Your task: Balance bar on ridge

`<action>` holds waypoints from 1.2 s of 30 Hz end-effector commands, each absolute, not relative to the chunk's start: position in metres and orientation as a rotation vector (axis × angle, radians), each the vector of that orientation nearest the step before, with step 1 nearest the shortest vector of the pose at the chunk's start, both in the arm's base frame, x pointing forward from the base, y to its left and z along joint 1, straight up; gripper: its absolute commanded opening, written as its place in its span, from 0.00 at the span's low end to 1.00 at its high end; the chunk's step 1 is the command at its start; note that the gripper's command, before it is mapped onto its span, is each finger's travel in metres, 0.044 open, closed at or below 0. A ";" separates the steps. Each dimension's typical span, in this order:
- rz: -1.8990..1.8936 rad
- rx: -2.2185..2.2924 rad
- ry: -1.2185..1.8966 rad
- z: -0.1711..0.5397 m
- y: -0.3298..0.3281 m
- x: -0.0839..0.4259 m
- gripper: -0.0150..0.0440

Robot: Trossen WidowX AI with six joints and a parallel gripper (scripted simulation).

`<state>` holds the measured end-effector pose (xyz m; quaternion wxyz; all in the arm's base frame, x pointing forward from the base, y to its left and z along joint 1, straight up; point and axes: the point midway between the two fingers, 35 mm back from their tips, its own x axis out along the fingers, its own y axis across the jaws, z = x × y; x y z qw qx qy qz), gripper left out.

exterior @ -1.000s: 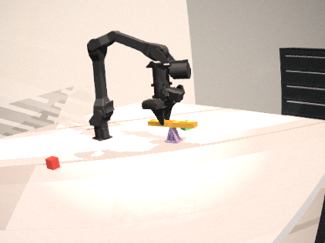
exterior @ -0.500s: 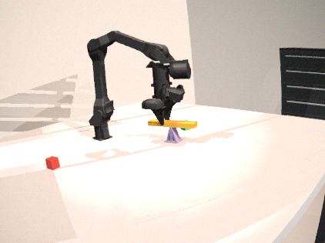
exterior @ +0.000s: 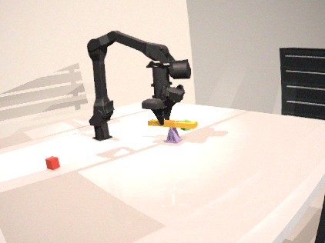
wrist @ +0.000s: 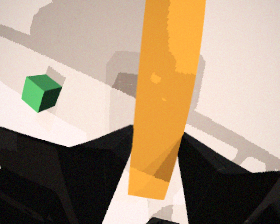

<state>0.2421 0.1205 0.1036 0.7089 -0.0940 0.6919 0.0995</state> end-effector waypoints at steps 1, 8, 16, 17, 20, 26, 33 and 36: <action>0.221 -0.209 1.536 0.104 0.121 0.242 0.25; 0.221 -0.209 1.536 0.104 0.121 0.242 0.25; 0.221 -0.209 1.536 0.104 0.121 0.242 0.25; 0.221 -0.209 1.536 0.104 0.121 0.242 0.25; 0.221 -0.209 1.536 0.104 0.121 0.242 0.25; 0.221 -0.209 1.536 0.104 0.121 0.242 0.43; 0.221 -0.209 1.536 0.104 0.121 0.242 0.54; 0.221 -0.209 1.536 0.104 0.121 0.242 0.54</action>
